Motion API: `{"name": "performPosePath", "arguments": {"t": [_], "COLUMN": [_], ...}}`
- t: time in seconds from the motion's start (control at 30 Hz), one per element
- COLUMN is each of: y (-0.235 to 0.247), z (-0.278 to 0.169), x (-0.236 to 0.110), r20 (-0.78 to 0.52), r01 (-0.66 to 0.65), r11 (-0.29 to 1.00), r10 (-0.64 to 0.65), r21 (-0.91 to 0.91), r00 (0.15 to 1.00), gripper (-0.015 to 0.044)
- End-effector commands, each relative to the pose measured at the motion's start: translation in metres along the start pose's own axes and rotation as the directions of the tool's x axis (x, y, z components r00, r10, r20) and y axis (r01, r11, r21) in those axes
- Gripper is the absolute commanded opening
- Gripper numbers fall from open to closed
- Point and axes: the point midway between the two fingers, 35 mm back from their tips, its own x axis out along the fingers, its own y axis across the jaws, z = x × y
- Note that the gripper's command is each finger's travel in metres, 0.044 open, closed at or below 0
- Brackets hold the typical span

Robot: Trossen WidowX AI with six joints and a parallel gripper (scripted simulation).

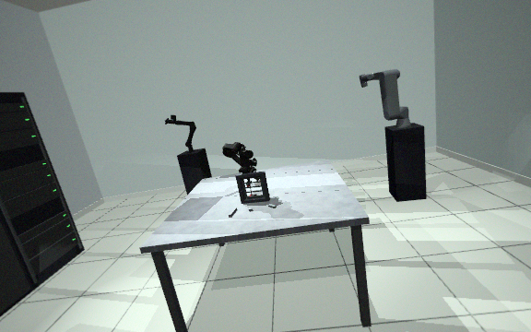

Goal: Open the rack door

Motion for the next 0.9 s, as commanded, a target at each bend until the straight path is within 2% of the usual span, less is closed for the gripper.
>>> {"name": "performPosePath", "arguments": {"t": [0.0, 0.87], "y": [0.007, 0.035], "z": [0.004, 0.026], "x": [-0.001, -0.001], "r20": [-0.003, -0.018], "r01": [-0.007, -0.013], "r11": [0.997, 0.870], "r10": [0.007, 0.026], "r21": [0.076, 0.493], "r00": [1.000, 1.000], "gripper": [0.0016, 0.0016]}}
